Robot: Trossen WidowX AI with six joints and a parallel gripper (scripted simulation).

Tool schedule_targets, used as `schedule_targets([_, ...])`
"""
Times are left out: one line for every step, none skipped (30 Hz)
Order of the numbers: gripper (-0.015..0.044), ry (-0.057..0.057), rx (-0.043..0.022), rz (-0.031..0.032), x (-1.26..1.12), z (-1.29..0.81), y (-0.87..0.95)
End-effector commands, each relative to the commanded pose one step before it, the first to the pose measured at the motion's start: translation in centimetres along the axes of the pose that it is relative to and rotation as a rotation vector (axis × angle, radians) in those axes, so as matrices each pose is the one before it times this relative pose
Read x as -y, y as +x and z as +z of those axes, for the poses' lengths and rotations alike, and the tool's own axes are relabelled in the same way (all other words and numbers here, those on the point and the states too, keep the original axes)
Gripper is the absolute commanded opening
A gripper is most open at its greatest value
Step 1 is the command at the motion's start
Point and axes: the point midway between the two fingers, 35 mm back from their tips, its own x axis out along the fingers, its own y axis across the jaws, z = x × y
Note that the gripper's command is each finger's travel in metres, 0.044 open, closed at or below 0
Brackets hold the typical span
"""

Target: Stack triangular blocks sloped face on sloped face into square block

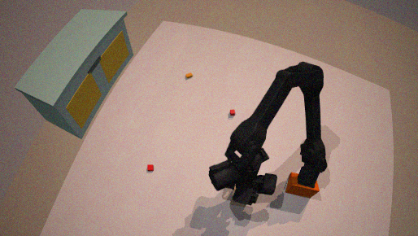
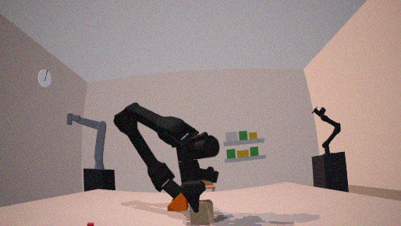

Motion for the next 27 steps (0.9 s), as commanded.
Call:
schedule_targets([0.0,-0.0042,-0.00188,-0.00248,0.029,-0.02,0.04])
schedule_targets([0.0,0.0,0.0,0.0,0.0,0.001,0.003])
schedule_targets([0.0,0.0,0.0,0.0,0.0,0.001,0.005])
schedule_targets([0.0,-0.0001,-0.00001,-0.00001,0.0,0.002,0.007])
schedule_targets([0.0,-0.0001,-0.00001,-0.00001,0.0,0.003,0.009])
schedule_targets([0.0,-0.0002,-0.00003,-0.00001,0.0,0.003,0.011])
schedule_targets([0.0,-0.0003,-0.00003,-0.00001,0.0,0.004,0.013])
schedule_targets([0.0,-0.0003,-0.00004,-0.00002,0.0,0.004,0.015])
schedule_targets([0.0,-0.0003,-0.00004,-0.00002,0.0,0.005,0.015])
schedule_targets([0.0,-0.0003,-0.00004,-0.00002,0.0,0.005,0.016])
schedule_targets([0.0,-0.0003,-0.00004,-0.00002,0.0,0.005,0.016])
schedule_targets([0.0,-0.0003,-0.00004,-0.00002,0.0,0.005,0.016])
schedule_targets([0.0,-0.0003,-0.00004,-0.00002,0.0,0.005,0.016])
schedule_targets([0.0,-0.0003,-0.00004,-0.00002,0.0,0.005,0.016])
schedule_targets([0.0,-0.0003,-0.00004,-0.00002,0.0,0.005,0.016])
schedule_targets([0.0,-0.0003,-0.00004,-0.00002,0.0,0.005,0.016])
schedule_targets([0.0,-0.0003,-0.00004,-0.00002,0.0,0.005,0.016])
schedule_targets([0.0,0.0041,0.00191,0.0019,-0.014,-0.004,-0.097])
schedule_targets([0.0,0.0,0.0,0.0,0.0,0.0,0.0])
schedule_targets([0.0,0.0,0.0,0.0,0.0,0.0,0.0])
schedule_targets([0.0,0.0,0.0,0.0,0.0,0.0,0.0])
schedule_targets([0.0,-0.0007,-0.00037,-0.0001,0.002,-0.001,0.006])
schedule_targets([0.0,-0.0015,-0.0008,-0.0002,0.003,-0.001,0.014])
schedule_targets([0.0,-0.0023,-0.00121,-0.00031,0.005,-0.002,0.021])
schedule_targets([0.0,-0.0001,-0.00061,0.00069,0.003,0.0,0.006])
schedule_targets([0.0,-0.0001,-0.00059,0.00066,0.003,0.0,0.006])
schedule_targets([0.0026,0.0038,0.00295,-0.00041,-0.024,0.004,-0.033])
